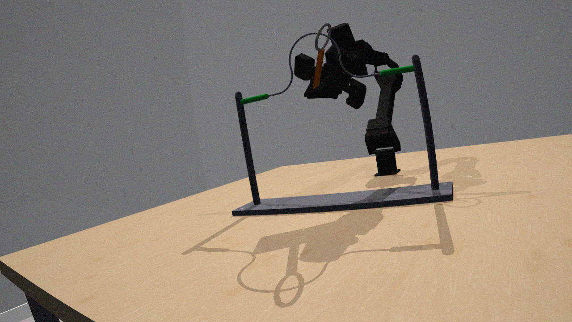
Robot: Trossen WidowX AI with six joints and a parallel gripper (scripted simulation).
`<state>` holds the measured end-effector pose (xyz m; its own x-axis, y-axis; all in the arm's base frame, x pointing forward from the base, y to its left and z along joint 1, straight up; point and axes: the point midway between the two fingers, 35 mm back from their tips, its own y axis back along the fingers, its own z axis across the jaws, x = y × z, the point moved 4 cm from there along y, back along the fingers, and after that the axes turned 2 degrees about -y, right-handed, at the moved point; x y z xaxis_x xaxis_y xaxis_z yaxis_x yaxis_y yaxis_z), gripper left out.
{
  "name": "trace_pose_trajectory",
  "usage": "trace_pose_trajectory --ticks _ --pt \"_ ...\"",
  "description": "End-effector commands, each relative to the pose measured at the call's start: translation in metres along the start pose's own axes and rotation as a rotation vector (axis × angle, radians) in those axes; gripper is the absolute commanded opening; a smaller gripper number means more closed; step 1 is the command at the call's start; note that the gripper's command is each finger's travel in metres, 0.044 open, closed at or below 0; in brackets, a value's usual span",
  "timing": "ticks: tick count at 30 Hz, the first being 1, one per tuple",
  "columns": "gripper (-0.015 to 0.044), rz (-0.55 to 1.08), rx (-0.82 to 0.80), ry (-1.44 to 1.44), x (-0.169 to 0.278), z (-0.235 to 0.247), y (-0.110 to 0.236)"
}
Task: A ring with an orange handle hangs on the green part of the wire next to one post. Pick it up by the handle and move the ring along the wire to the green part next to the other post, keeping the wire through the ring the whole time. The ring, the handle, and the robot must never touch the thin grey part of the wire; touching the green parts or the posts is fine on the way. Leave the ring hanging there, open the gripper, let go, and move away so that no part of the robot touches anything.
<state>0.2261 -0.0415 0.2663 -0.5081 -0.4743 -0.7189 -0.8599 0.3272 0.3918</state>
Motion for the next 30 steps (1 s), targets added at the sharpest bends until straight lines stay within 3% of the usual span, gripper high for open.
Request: trace_pose_trajectory --ticks 1,30 --pt "-0.015 -0.024 0.058 0.07 -0.001 -0.005 0.003" --pt "-0.015 -0.092 0.337 0.49 -0.005 -0.025 0.003"
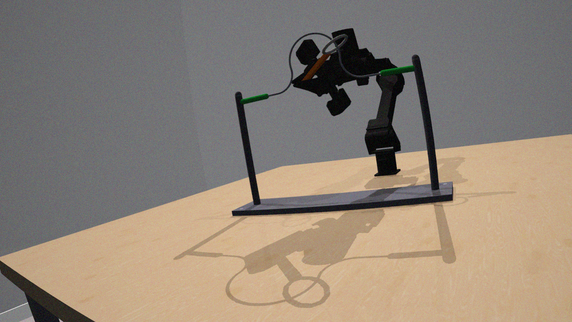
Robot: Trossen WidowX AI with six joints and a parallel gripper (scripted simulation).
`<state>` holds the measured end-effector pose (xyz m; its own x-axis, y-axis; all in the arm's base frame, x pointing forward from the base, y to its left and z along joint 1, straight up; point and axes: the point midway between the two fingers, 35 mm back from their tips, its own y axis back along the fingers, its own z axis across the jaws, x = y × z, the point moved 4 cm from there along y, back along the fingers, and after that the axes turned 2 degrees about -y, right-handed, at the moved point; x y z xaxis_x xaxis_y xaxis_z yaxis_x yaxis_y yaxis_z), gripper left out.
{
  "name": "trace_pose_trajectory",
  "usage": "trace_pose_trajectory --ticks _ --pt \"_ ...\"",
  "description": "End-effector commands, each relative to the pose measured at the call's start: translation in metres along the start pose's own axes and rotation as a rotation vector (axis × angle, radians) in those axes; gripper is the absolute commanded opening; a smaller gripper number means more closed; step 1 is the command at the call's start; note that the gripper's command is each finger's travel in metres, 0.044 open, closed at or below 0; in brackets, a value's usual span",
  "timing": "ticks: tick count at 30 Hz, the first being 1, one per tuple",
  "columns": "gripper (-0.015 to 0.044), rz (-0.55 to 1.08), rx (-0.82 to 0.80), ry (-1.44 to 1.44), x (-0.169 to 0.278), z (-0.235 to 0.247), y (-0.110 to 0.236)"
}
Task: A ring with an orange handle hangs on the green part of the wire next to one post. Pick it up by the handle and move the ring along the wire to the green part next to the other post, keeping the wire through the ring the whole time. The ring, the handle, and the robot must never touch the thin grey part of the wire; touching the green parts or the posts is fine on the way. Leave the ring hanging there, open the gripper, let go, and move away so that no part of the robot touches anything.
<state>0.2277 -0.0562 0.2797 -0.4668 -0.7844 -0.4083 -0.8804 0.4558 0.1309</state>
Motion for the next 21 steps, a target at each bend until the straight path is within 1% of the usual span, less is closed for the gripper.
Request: trace_pose_trajectory --ticks 1,21 --pt "-0.015 -0.01 0.063 0.067 0.0008 -0.0071 0.0018" --pt "-0.015 -0.047 0.22 0.311 0.0011 -0.0152 0.0007"
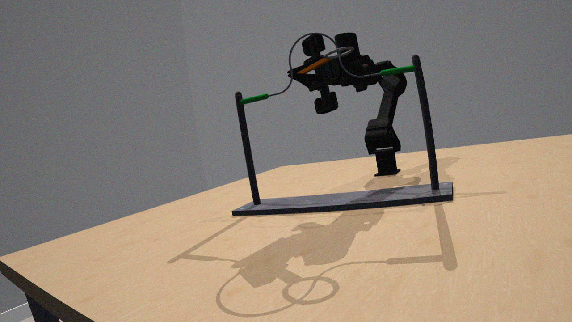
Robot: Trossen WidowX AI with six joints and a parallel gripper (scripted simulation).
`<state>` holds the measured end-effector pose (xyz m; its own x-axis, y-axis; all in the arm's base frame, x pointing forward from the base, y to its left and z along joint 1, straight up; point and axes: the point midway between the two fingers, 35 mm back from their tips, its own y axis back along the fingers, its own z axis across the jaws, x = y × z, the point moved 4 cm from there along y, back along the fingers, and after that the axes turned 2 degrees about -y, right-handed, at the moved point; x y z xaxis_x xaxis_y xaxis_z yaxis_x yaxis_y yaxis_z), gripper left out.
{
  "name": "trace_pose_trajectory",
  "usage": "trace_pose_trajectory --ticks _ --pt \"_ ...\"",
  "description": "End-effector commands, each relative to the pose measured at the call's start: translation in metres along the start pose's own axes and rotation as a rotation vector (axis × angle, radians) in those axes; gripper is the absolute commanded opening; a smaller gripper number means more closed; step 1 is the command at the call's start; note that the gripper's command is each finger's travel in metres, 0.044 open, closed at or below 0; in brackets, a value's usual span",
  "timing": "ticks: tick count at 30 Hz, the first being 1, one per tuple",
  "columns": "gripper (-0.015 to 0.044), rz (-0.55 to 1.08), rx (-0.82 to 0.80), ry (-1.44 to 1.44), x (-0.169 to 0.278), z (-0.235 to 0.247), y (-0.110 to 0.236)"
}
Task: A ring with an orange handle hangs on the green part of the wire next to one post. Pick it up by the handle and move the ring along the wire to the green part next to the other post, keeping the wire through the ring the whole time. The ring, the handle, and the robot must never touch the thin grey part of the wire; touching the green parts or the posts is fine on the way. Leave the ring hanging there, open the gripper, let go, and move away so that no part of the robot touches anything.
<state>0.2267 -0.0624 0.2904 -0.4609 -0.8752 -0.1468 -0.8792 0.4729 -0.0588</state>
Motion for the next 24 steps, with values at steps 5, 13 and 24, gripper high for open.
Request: trace_pose_trajectory --ticks 5,13,24 --pt "-0.015 -0.011 0.047 0.057 0.002 0.0 0.001" --pt "-0.015 -0.008 0.029 0.03 0.004 0.011 0.001" --pt "-0.015 0.01 -0.054 -0.101 0.004 0.036 0.004"
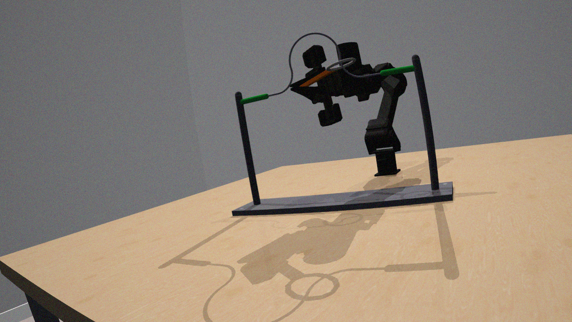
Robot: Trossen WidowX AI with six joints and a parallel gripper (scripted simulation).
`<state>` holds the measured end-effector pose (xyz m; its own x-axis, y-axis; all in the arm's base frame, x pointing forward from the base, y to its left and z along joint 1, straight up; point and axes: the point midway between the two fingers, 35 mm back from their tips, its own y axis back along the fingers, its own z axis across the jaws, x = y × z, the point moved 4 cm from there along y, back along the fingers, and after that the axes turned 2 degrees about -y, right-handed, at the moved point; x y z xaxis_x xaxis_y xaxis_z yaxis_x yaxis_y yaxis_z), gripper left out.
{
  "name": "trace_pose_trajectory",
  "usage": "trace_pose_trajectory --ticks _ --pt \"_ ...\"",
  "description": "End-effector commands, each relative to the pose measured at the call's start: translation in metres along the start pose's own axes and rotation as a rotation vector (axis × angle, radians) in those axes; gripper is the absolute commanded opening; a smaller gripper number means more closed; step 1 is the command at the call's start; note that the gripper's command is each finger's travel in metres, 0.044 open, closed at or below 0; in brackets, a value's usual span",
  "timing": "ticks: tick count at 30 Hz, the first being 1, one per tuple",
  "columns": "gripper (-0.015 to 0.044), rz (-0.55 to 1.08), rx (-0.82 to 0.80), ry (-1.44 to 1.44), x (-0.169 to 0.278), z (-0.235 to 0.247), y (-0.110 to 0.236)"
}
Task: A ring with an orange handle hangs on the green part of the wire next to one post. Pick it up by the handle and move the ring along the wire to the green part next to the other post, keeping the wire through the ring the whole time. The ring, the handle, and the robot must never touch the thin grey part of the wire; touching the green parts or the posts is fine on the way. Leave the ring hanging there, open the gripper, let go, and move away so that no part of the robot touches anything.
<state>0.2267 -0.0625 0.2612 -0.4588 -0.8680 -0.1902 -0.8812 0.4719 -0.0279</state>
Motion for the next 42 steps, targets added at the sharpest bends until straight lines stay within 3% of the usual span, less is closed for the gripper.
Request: trace_pose_trajectory --ticks 1,42 --pt "-0.015 0.009 -0.034 -0.074 0.0 0.01 0.003" --pt "-0.015 0.045 -0.52 -0.921 -0.059 0.121 0.045"
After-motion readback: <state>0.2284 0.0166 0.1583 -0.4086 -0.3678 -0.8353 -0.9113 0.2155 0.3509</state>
